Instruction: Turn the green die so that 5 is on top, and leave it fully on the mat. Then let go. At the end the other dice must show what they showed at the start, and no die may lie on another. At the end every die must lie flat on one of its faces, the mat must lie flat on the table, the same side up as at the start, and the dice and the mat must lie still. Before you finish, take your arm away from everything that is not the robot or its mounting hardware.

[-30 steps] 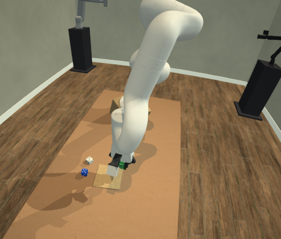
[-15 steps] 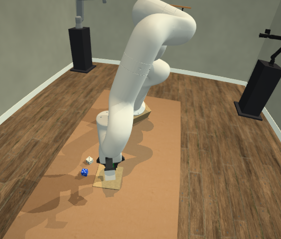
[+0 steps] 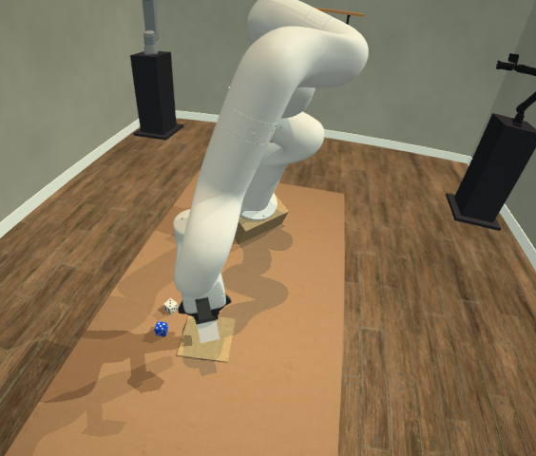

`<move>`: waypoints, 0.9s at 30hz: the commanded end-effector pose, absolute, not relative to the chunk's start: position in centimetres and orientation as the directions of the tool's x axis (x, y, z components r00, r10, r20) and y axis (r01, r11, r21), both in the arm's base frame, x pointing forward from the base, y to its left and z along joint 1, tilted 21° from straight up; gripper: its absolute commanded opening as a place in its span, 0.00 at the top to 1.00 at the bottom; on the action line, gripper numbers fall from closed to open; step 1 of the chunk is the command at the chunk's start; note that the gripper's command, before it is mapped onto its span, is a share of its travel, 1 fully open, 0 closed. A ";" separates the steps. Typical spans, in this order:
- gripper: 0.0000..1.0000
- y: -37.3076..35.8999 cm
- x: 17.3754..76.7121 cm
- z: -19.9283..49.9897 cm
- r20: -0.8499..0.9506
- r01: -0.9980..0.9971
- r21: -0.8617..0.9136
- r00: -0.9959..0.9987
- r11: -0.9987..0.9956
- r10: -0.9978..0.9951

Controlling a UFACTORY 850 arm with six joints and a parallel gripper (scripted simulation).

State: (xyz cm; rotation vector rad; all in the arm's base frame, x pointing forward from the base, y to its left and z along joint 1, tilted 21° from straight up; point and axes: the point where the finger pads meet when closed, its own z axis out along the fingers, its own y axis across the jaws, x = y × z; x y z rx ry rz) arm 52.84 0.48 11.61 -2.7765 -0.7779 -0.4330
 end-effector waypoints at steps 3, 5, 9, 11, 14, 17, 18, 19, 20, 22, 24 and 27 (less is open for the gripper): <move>0.73 0.5 52.9 11.7 0.408 0.536 -0.136 0.797 -0.833 0.446; 0.73 0.3 53.0 11.8 0.442 0.535 -0.129 0.785 -0.835 0.434; 0.73 0.4 52.8 11.5 0.542 0.536 -0.134 0.744 -0.833 0.392; 0.73 0.3 52.8 11.5 0.572 0.535 -0.129 0.728 -0.835 0.378; 0.73 0.4 52.7 11.4 0.603 0.537 -0.133 0.711 -0.833 0.361; 0.73 0.3 52.7 11.4 0.657 0.535 -0.130 0.677 -0.835 0.332; 0.73 0.3 52.7 11.4 0.657 0.535 -0.130 0.677 -0.835 0.332; 0.73 0.3 52.7 11.4 0.682 0.536 -0.132 0.659 -0.834 0.316; 0.73 0.3 52.7 11.4 0.698 0.536 -0.131 0.648 -0.834 0.307; 0.73 0.3 52.6 11.3 0.730 0.537 -0.131 0.621 -0.834 0.285; 0.73 0.3 52.6 11.3 0.763 0.536 -0.130 0.592 -0.834 0.262; 0.73 0.3 52.6 11.2 0.812 0.537 -0.129 0.540 -0.834 0.221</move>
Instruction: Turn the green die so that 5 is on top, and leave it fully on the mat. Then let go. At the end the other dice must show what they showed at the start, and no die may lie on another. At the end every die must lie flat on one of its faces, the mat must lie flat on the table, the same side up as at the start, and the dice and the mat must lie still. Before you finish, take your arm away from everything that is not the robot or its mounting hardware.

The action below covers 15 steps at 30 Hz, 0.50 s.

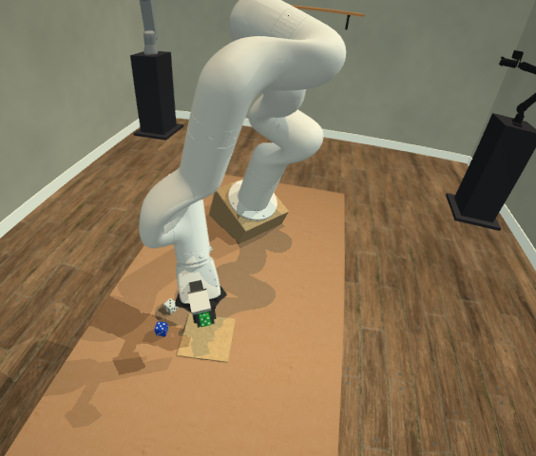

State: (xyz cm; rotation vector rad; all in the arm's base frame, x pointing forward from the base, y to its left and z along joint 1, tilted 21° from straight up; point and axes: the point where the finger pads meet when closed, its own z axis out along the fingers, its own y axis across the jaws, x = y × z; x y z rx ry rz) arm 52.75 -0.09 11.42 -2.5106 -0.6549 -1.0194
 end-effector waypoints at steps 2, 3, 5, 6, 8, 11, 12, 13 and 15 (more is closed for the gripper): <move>0.73 0.2 52.5 11.2 0.843 0.536 -0.128 0.502 -0.835 0.193; 0.73 0.2 52.5 11.2 0.848 0.535 -0.127 0.495 -0.835 0.188; 0.73 0.2 52.5 11.2 0.848 0.535 -0.127 0.495 -0.835 0.188; 0.73 0.2 52.5 11.2 0.874 0.537 -0.128 0.458 -0.834 0.160; 0.73 0.1 52.5 11.2 0.912 0.536 -0.127 0.393 -0.835 0.113; 0.73 0.1 52.4 11.1 0.941 0.536 -0.127 0.330 -0.835 0.069; 0.73 0.1 52.4 11.1 0.943 0.536 -0.127 0.326 -0.835 0.065; 0.73 0.1 52.4 11.1 0.953 0.535 -0.127 0.299 -0.835 0.047; 0.73 0.1 52.4 11.1 0.967 0.537 -0.127 0.253 -0.834 0.016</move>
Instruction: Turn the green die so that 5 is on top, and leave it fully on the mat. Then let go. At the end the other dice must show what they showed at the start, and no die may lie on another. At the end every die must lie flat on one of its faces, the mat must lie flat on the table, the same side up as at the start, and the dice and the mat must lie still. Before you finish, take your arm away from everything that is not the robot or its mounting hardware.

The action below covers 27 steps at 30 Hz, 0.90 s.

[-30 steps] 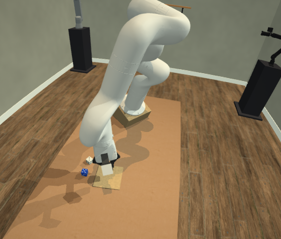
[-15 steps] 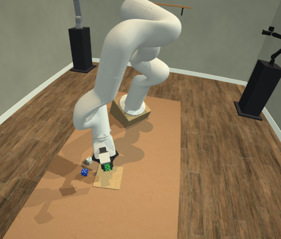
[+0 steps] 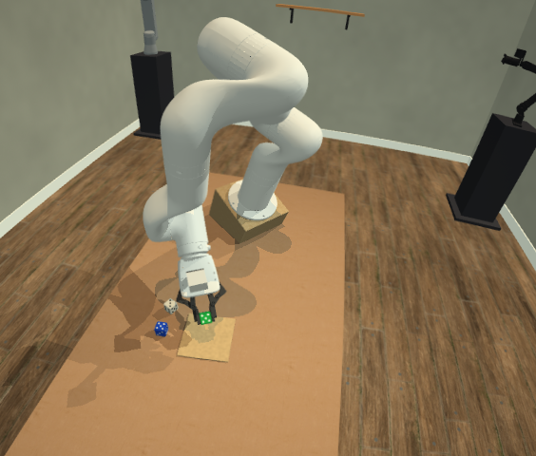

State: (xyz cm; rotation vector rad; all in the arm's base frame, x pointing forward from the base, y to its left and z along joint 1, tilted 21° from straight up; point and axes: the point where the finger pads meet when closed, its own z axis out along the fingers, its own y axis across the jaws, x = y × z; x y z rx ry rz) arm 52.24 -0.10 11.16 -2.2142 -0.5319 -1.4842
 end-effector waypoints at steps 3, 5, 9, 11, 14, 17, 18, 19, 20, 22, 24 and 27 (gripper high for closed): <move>0.73 0.0 52.3 11.0 0.977 0.536 -0.127 0.212 -0.835 -0.013; 0.73 0.0 52.3 11.0 0.980 0.535 -0.127 0.199 -0.835 -0.021; 0.73 0.0 52.3 11.0 0.980 0.535 -0.127 0.196 -0.836 -0.023; 0.73 0.0 52.3 11.0 0.980 0.535 -0.127 0.196 -0.836 -0.023; 0.73 0.0 52.3 10.9 0.980 0.535 -0.127 0.196 -0.836 -0.023; 0.73 0.1 52.3 10.7 0.980 0.535 -0.127 0.196 -0.836 -0.023; 0.73 0.2 52.4 10.5 0.980 0.535 -0.127 0.196 -0.836 -0.023; 0.73 0.2 52.4 10.4 0.980 0.535 -0.127 0.196 -0.836 -0.023; 0.73 0.3 52.5 10.2 0.980 0.535 -0.127 0.196 -0.836 -0.023; 0.73 0.4 52.6 9.7 0.980 0.535 -0.127 0.196 -0.836 -0.023; 0.73 0.4 52.6 9.7 0.980 0.535 -0.127 0.196 -0.836 -0.023; 0.73 0.7 52.8 8.8 0.980 0.535 -0.127 0.196 -0.836 -0.023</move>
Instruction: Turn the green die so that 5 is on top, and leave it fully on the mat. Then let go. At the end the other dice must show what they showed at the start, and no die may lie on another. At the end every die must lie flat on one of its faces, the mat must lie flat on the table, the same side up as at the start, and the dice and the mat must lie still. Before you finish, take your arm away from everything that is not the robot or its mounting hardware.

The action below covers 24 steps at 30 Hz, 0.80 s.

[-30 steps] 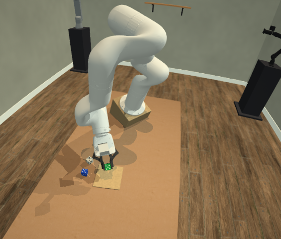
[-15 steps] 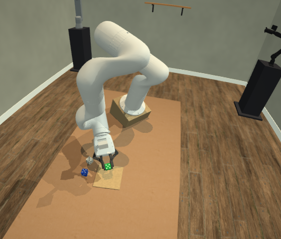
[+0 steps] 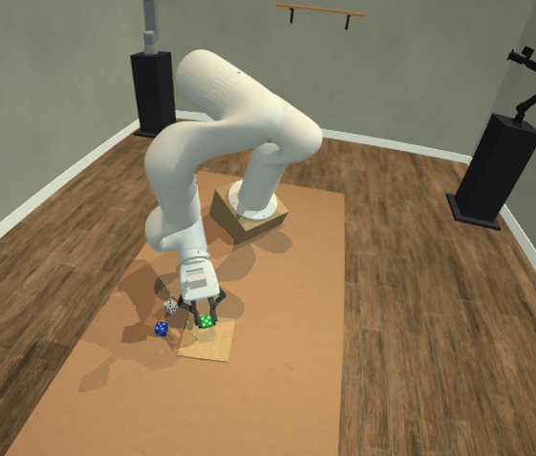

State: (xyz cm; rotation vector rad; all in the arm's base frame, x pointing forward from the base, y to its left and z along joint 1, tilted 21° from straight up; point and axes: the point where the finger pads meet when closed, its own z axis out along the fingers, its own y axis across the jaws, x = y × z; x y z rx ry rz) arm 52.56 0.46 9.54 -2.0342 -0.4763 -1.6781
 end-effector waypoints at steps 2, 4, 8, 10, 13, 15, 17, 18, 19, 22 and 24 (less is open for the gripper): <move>0.73 0.9 52.9 8.2 0.980 0.535 -0.127 0.196 -0.836 -0.023; 0.73 1.0 53.1 7.5 0.980 0.535 -0.127 0.196 -0.836 -0.023; 0.73 1.4 53.4 6.3 0.980 0.535 -0.127 0.196 -0.836 -0.023; 0.73 1.6 53.5 5.7 0.980 0.535 -0.127 0.196 -0.836 -0.023; 0.73 1.7 53.6 5.3 0.980 0.535 -0.127 0.196 -0.836 -0.023; 0.73 1.8 53.6 5.1 0.980 0.535 -0.127 0.196 -0.836 -0.023; 0.73 1.9 53.7 4.8 0.980 0.535 -0.127 0.196 -0.836 -0.023; 0.73 1.9 53.7 4.7 0.980 0.535 -0.127 0.196 -0.836 -0.023; 0.73 1.9 53.7 4.7 0.980 0.535 -0.127 0.196 -0.836 -0.023; 0.73 1.9 53.7 4.6 0.980 0.535 -0.127 0.196 -0.836 -0.023; 0.73 1.9 53.7 4.6 0.980 0.535 -0.127 0.196 -0.836 -0.023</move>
